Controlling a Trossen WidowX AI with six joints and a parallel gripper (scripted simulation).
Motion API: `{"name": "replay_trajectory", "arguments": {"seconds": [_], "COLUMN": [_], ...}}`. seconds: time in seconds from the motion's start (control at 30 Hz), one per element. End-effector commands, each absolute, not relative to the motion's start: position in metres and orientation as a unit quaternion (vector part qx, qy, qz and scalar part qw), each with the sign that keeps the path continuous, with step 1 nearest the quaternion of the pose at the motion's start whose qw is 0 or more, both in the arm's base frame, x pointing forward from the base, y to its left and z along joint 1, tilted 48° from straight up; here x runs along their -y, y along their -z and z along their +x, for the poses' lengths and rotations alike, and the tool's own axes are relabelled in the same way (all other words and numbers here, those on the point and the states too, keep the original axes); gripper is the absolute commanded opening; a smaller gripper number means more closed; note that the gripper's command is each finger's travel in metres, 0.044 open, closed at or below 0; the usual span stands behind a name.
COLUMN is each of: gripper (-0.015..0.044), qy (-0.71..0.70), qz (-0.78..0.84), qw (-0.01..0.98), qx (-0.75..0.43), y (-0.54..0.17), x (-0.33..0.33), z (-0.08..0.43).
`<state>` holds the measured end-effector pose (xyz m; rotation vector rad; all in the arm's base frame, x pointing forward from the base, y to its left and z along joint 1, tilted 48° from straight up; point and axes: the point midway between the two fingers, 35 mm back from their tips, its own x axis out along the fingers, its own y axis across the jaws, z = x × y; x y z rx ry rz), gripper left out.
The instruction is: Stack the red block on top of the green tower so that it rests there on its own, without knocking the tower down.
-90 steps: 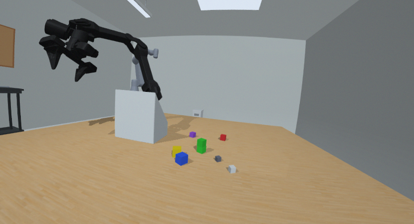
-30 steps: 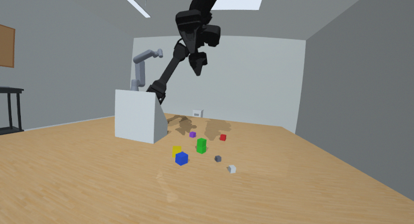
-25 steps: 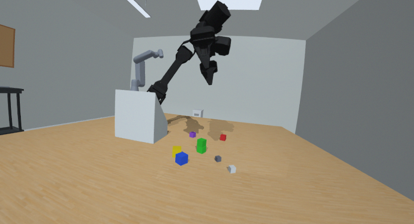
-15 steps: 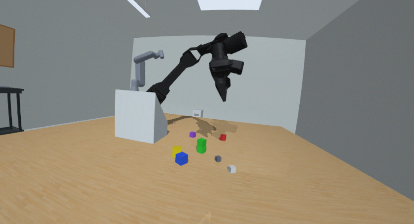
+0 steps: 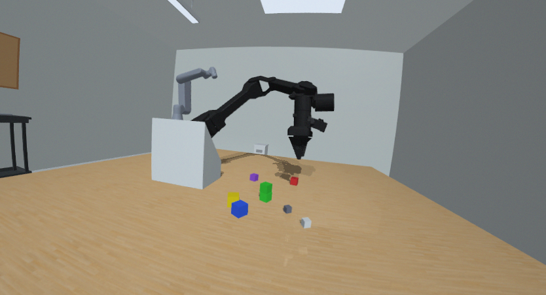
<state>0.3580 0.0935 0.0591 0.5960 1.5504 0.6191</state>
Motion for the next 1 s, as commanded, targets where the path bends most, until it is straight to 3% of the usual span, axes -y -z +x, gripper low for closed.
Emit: {"name": "replay_trajectory", "arguments": {"seconds": [0.0,0.97], "gripper": [0.044,0.044], "qy": [-0.276,-0.279], "qz": [0.277,0.283], "qw": [0.606,0.594], "qx": [-0.693,-0.699], "y": [-0.065,-0.032], "x": [-0.125,-0.175], "z": [0.348,0.332]}}
